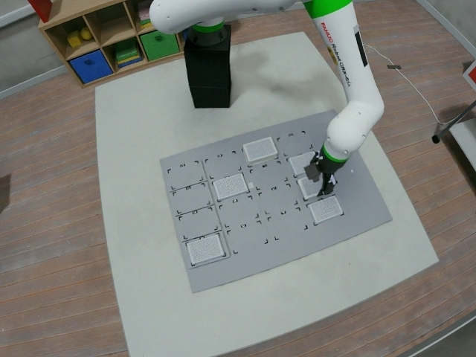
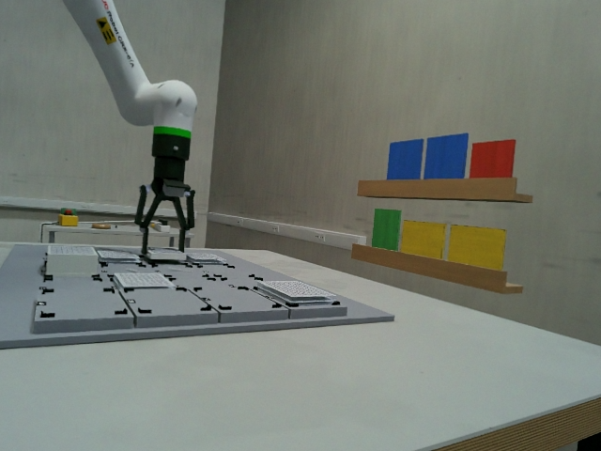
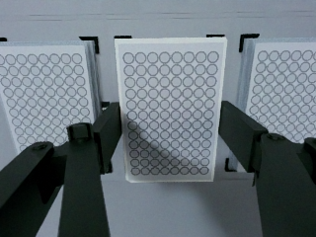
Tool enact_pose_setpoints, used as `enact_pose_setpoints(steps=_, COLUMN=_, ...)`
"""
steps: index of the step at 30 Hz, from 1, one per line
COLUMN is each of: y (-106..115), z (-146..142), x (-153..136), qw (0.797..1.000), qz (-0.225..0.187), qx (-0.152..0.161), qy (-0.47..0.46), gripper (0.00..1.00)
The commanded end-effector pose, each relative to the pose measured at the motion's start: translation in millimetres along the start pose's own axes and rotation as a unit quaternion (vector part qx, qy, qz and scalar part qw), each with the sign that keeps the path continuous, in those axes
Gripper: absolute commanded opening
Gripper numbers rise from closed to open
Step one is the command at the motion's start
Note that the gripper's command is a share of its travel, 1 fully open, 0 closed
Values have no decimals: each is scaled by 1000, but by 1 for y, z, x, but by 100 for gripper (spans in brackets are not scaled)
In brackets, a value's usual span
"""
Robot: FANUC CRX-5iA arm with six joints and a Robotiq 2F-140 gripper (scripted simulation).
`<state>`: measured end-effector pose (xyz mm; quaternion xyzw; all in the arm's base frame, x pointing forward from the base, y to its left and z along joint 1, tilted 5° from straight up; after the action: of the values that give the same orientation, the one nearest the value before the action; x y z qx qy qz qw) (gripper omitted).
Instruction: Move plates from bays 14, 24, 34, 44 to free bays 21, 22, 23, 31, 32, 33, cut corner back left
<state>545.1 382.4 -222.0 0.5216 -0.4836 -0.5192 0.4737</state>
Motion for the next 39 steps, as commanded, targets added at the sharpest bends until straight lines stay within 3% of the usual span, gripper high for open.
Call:
enact_pose_setpoints(steps=1, y=0, z=-1, x=-1, qw=1000, qz=-1, qx=1, qy=0, gripper=10)
enact_pose_setpoints(steps=39, y=-7, z=-1, x=-1, qw=1000, qz=-1, qx=1, qy=0, gripper=10)
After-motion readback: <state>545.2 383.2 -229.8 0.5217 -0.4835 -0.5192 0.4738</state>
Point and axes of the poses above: the point where the finger pads meet when closed, its own y axis back along the fingers, its own z axis across the jaws, x = y × z, the point moved 5 cm from there along y, back along the fingers, and after that the axes turned 12 degrees about -y, right-handed, at the moved point
